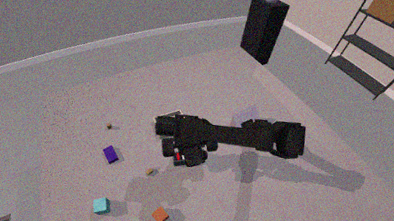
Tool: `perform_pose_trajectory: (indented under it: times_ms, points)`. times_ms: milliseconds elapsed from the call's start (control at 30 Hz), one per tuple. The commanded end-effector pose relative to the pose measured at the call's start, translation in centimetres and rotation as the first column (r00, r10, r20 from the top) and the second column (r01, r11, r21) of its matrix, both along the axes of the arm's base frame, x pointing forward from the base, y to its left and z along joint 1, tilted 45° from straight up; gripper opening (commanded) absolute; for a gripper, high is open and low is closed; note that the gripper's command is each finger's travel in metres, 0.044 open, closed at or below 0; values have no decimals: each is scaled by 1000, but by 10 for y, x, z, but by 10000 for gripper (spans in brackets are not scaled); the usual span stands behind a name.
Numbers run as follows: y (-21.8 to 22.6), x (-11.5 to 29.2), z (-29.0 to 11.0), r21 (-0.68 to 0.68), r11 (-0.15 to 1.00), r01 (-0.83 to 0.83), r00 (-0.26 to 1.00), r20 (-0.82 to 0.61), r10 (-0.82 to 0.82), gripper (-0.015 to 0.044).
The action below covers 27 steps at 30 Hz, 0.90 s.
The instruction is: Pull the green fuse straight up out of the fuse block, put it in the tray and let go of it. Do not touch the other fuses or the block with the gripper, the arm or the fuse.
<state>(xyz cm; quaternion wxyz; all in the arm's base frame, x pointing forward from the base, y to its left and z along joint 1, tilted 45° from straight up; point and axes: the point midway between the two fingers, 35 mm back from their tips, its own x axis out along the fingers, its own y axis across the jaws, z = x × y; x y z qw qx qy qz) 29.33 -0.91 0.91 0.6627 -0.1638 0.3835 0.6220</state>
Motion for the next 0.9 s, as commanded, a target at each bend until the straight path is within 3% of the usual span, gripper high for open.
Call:
perform_pose_trajectory:
  times_ms: [0, 867]
  points:
    - [-3, 1, 2, -3, 1000, 0, 1000, 4, 0, 0]
    - [-12, 2, 11, -2, 1000, 1, 1000, 3, -1, 0]
